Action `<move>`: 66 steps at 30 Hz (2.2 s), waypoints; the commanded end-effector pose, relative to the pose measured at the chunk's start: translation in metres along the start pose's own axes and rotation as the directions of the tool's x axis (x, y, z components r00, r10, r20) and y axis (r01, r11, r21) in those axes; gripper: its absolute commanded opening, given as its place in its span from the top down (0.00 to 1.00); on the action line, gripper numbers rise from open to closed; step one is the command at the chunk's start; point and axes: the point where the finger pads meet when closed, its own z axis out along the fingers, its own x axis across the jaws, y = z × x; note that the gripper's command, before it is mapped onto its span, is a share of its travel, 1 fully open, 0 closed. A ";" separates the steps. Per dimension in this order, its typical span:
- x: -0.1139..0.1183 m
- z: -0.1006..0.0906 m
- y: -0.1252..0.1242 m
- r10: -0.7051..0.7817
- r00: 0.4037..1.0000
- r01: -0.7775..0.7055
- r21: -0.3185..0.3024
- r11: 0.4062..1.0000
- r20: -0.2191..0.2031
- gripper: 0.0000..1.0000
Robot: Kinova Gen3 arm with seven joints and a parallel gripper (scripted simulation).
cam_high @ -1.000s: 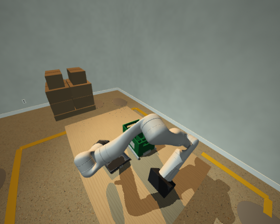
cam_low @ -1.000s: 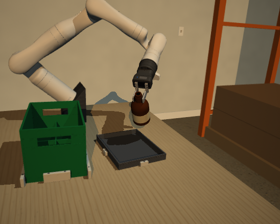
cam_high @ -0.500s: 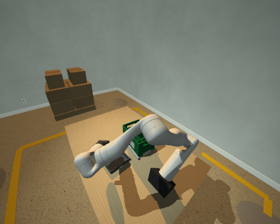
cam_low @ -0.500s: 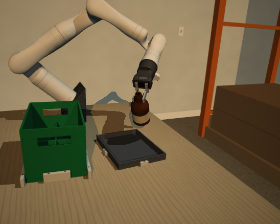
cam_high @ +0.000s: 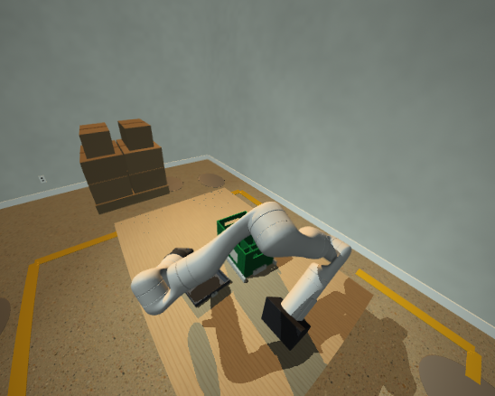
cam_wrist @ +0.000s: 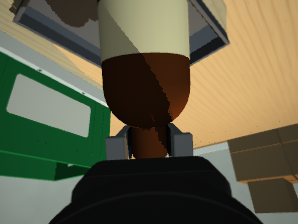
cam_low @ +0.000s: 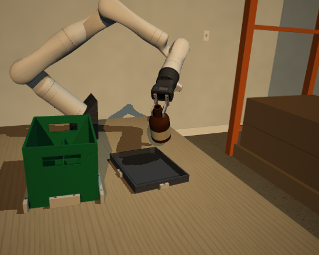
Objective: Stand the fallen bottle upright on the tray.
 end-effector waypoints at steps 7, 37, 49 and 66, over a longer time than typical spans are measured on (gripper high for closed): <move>0.000 -0.001 0.001 0.002 1.000 -0.002 0.000 1.000 -0.001 1.00; 0.000 -0.001 0.000 0.001 1.000 -0.001 -0.105 0.995 0.000 1.00; 0.000 -0.001 0.000 0.002 1.000 -0.002 -0.160 0.987 -0.001 1.00; 0.000 -0.001 0.000 0.002 1.000 -0.003 -0.174 0.985 -0.002 1.00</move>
